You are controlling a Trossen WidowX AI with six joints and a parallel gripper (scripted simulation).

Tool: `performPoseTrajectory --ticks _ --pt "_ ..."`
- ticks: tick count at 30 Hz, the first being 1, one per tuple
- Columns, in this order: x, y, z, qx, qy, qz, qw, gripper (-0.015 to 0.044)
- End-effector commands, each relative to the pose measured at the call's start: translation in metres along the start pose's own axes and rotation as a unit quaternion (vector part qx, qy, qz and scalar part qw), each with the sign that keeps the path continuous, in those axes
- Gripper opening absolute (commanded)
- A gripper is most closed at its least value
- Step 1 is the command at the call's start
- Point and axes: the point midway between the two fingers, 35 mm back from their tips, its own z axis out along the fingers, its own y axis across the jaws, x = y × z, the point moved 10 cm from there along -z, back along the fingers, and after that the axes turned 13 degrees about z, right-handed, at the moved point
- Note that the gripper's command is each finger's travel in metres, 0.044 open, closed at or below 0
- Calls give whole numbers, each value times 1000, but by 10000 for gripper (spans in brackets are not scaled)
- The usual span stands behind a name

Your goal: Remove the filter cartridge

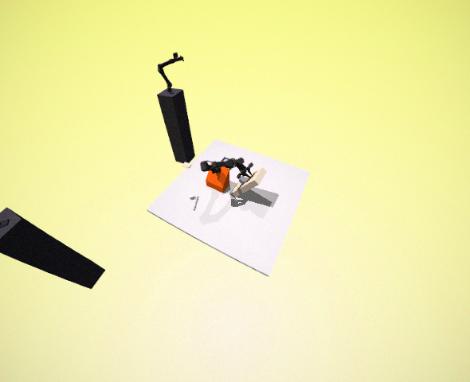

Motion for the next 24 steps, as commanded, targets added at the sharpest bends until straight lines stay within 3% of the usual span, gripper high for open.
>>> performPoseTrajectory --ticks 1,24 --pt "0 0 0 -2 2 -2 1000 93" --pt "1 -1 0 -2 2 -2 1000 93"
